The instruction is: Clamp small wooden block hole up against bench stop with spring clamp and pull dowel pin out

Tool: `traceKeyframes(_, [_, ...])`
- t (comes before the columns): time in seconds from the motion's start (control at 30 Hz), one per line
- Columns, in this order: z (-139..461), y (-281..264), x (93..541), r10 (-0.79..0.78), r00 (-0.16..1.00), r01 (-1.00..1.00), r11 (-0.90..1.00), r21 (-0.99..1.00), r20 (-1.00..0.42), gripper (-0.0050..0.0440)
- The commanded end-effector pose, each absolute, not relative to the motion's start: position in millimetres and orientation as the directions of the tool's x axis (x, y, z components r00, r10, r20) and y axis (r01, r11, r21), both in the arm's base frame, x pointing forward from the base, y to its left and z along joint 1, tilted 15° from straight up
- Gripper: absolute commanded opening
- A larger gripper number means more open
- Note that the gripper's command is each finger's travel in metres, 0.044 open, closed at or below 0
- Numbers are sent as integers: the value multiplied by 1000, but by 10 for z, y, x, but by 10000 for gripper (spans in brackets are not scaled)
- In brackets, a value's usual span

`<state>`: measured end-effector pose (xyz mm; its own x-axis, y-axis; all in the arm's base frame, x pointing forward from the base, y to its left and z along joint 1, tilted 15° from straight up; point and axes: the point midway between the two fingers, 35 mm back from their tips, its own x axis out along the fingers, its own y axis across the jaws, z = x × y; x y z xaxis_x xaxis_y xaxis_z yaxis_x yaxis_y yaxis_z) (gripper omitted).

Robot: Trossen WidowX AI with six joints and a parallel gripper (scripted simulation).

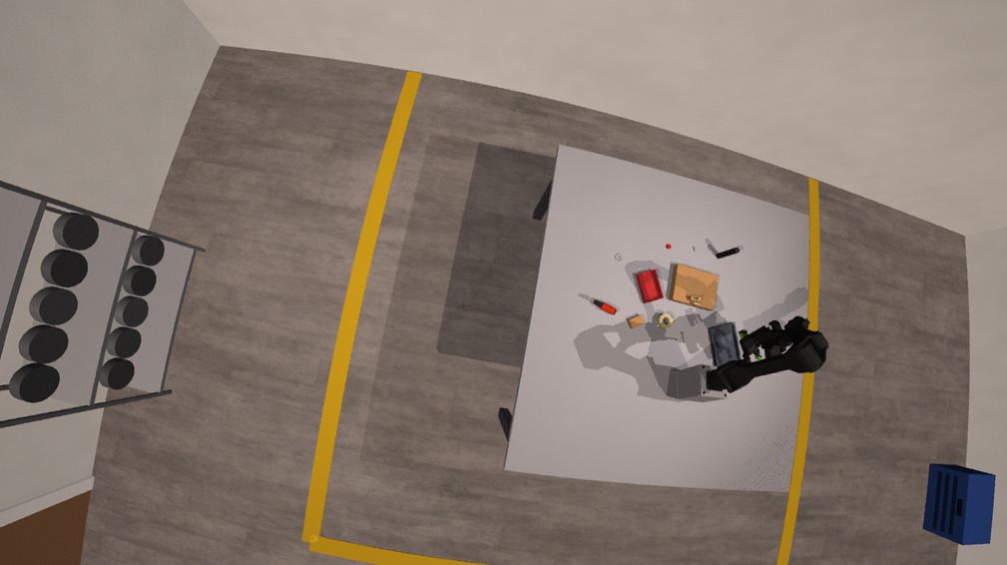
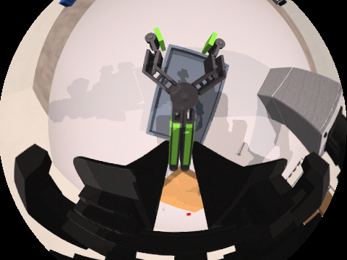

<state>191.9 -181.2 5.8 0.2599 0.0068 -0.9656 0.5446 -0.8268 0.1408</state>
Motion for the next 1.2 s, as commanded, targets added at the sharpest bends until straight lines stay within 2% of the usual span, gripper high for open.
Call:
traceKeyframes(0.0, [61, -1812, 1927, 6, 257, 572, -807, 147, -966, 0])
traceKeyframes(1.17, [80, -1803, 1995, 6, 256, 756, -625, 196, -967, 0])
